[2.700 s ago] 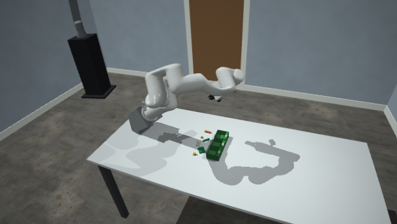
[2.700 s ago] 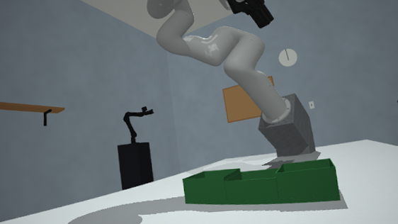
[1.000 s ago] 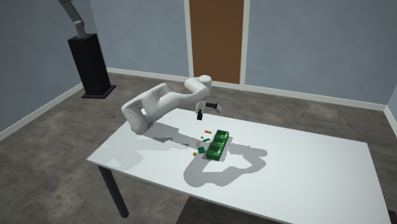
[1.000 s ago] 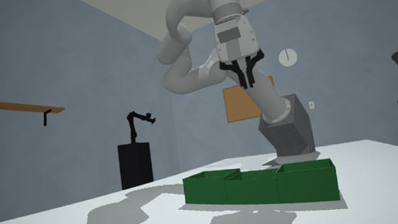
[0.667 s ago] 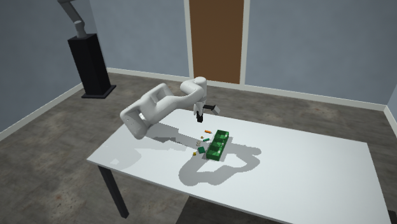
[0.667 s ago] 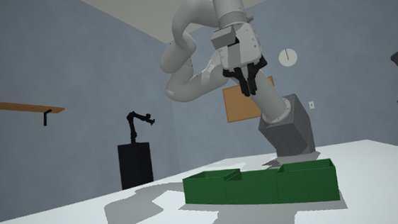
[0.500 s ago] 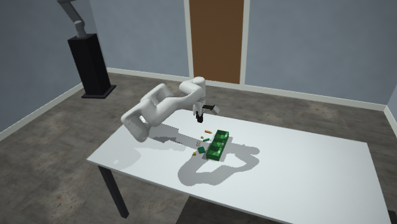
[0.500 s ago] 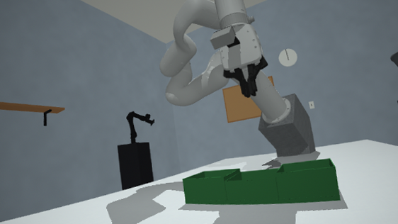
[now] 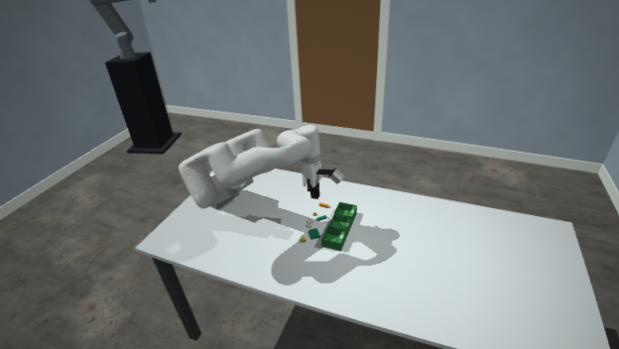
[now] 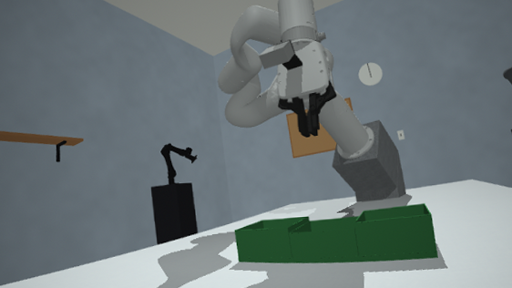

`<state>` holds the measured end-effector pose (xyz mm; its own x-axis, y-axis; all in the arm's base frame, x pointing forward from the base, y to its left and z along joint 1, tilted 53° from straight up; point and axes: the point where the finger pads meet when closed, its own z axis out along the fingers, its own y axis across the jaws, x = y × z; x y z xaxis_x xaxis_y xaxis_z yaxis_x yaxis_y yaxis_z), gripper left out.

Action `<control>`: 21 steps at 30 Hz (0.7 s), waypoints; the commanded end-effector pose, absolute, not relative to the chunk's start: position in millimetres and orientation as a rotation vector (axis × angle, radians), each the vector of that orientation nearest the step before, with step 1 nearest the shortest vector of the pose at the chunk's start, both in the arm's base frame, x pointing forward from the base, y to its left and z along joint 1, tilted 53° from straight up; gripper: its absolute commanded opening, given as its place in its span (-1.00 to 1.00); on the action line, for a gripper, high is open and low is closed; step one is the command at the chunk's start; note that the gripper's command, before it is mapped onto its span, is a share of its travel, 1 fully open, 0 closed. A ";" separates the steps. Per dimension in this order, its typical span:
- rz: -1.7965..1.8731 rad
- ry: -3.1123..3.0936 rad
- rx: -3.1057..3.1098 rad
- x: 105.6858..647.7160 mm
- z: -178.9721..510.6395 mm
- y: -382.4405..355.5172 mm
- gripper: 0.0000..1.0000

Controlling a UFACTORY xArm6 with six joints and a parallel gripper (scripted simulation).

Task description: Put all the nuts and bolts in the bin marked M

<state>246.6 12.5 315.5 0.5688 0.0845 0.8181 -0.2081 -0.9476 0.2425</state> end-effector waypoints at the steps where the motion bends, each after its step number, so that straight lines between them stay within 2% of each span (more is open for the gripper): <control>1: 1.239 -0.083 2.599 289.0 319.2 -6.5 -0.85; 21: 1.300 -0.149 2.419 346.6 325.7 -44.6 -0.85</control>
<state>304.6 -32.8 320.2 0.5045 0.1221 0.8547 -0.3779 -0.8589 0.3458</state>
